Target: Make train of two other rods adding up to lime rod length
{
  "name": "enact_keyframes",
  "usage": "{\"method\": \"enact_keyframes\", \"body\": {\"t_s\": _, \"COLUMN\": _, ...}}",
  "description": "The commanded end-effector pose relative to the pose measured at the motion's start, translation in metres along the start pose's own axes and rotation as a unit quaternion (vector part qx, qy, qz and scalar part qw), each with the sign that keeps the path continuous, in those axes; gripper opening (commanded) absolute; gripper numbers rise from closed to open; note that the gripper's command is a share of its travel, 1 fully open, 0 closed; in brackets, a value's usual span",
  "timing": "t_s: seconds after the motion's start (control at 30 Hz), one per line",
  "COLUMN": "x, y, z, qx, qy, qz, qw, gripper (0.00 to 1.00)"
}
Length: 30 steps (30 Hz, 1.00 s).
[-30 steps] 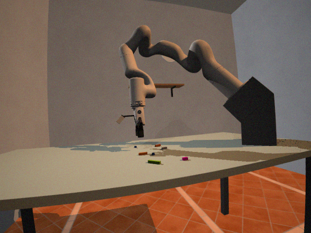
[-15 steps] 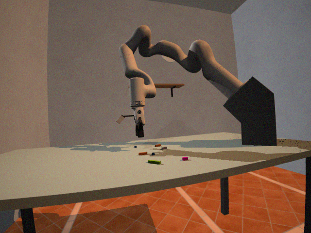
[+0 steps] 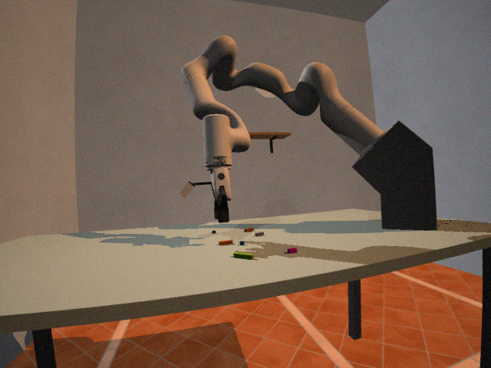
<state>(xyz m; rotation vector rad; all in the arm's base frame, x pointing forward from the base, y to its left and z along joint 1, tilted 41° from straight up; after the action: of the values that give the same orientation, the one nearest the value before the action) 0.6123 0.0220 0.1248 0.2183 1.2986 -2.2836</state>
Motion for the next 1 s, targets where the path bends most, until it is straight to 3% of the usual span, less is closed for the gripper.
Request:
{"method": "enact_keyframes", "body": {"t_s": 0.0, "x": -0.008, "y": 0.002, "z": -0.041, "qx": 0.001, "qy": 0.000, "qz": -0.001, "qw": 1.000, "gripper": 1.00}}
{"method": "enact_keyframes", "body": {"t_s": 0.37, "x": -0.009, "y": -0.002, "z": -0.133, "qx": 0.004, "qy": -0.002, "qz": -0.001, "qw": 1.000, "gripper": 1.00}}
{"method": "enact_keyframes", "body": {"t_s": 0.97, "x": -0.009, "y": -0.002, "z": -0.137, "qx": 0.004, "qy": -0.002, "qz": -0.001, "qw": 1.000, "gripper": 1.00}}
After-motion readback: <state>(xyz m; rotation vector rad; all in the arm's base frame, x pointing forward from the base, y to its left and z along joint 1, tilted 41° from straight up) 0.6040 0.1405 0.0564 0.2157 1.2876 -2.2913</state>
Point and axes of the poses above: the point where the finger pads meet when closed, its own y axis out along the fingers, its own z axis across the jaws, x = y × z, the point moved 1 cm from there along -y, back along the fingers, and after that the axes turned 9 degrees about -y, right-handed, at the moved point
